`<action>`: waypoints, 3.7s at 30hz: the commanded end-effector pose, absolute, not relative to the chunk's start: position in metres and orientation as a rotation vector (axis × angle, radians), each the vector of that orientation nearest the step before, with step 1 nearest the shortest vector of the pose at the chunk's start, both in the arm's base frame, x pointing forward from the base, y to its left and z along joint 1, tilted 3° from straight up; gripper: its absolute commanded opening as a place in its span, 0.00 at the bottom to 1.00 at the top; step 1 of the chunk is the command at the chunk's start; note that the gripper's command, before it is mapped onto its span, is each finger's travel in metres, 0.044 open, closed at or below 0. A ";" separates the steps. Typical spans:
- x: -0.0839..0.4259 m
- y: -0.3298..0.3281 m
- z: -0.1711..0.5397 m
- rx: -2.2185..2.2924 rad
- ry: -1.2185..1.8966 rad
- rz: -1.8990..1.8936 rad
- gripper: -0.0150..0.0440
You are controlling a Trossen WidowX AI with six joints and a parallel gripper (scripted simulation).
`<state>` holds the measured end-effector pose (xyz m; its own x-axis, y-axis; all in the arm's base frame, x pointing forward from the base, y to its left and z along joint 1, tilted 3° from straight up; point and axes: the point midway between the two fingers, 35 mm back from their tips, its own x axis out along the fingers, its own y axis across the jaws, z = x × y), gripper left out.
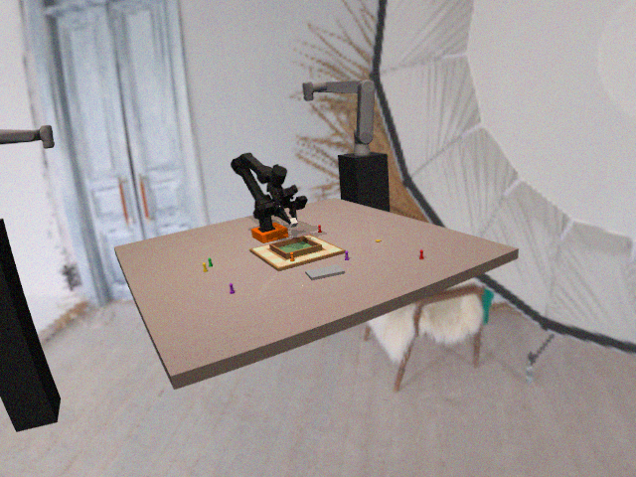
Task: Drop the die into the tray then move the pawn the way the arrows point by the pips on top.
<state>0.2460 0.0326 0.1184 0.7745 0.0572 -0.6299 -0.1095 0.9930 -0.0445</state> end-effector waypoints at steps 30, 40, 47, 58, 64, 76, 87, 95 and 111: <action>0.244 0.034 0.159 -0.081 0.675 0.086 0.97; 0.256 0.035 0.139 -0.107 1.065 0.073 1.00; 0.265 0.034 0.120 -0.115 1.398 0.056 1.00; 0.307 0.020 0.117 -0.320 1.453 0.223 0.78; 0.373 -0.018 0.102 -0.647 1.436 0.534 0.59; 0.385 -0.026 0.095 -0.725 1.424 0.612 0.59; 0.387 -0.027 0.079 -0.725 1.424 0.611 0.59; 0.388 -0.027 0.066 -0.725 1.424 0.611 0.59; 0.389 -0.029 0.040 -0.725 1.424 0.611 0.59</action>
<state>0.3925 -0.0290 0.0502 0.0835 -0.0543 -0.9950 -0.7524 0.6513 -0.0986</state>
